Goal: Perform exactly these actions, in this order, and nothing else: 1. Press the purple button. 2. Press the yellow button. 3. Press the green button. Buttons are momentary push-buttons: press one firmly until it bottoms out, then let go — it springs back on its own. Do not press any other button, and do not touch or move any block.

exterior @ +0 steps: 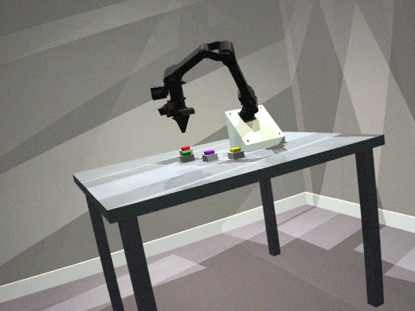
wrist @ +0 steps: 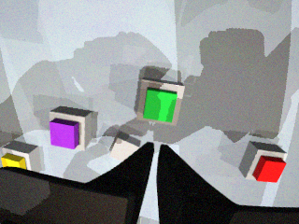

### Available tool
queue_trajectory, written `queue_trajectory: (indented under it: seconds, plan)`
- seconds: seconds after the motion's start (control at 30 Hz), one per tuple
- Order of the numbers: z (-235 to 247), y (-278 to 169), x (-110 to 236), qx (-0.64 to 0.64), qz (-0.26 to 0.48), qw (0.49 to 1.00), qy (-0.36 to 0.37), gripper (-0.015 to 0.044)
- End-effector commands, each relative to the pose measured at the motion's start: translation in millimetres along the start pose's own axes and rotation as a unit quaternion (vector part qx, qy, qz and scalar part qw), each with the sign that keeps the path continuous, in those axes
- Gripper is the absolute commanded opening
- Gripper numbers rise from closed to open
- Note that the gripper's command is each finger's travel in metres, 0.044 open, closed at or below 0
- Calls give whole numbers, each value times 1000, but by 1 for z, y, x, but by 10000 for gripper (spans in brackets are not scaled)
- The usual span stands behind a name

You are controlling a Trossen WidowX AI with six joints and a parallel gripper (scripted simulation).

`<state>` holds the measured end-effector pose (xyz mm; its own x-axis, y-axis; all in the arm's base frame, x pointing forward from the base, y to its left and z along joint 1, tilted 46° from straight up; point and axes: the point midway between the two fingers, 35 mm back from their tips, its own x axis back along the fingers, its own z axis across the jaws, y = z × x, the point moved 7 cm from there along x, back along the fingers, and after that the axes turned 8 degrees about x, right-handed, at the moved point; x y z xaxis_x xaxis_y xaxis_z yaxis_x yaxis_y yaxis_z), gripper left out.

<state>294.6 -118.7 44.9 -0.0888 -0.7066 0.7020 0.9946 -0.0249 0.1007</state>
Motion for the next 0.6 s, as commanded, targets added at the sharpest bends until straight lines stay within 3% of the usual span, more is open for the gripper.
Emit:
queue_trajectory:
  seconds: [0.0, 0.1, 0.57]
  plan:
    - [-2, 4, -12, 7, -3, 1000, -5, 20]
    - [-2, 3, -56, 7, -4, 1000, -3, 20]
    - [-2, 3, -70, 7, -4, 1000, -3, 20]
